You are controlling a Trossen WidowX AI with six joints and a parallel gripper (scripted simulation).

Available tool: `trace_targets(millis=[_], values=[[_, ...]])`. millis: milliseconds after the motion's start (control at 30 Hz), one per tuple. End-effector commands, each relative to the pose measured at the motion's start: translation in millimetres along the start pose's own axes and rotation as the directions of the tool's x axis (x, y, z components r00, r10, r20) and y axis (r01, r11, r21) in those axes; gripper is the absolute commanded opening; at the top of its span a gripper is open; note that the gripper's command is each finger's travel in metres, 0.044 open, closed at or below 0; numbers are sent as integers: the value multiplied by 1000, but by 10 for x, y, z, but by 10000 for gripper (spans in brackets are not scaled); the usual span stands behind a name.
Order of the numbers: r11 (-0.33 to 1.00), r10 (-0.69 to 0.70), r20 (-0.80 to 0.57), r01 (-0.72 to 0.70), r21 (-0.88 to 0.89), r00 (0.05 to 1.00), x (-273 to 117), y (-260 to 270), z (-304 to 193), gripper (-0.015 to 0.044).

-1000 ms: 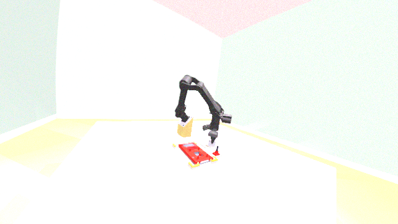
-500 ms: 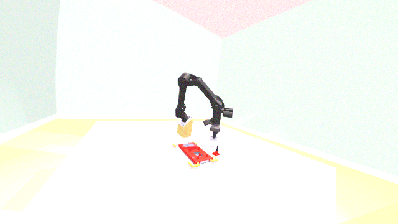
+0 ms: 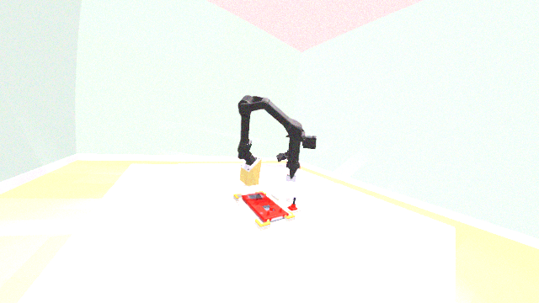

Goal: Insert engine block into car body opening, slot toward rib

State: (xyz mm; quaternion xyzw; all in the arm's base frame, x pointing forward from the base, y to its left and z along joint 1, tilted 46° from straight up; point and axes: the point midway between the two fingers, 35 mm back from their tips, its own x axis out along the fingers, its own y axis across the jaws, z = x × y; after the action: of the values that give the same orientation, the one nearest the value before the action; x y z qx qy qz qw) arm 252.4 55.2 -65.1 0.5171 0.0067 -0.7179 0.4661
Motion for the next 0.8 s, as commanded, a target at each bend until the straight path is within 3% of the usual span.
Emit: trace_targets(millis=[0, 400, 767], values=[[1000, -9, -14, 9, -3, 1000, -147, -23, -10, 0], [999, -21, -24, 20, -37, 999, -395, -48, 24, 0], [950, -23, -33, 12, -311, 999, -334, 226, 14, 0]])
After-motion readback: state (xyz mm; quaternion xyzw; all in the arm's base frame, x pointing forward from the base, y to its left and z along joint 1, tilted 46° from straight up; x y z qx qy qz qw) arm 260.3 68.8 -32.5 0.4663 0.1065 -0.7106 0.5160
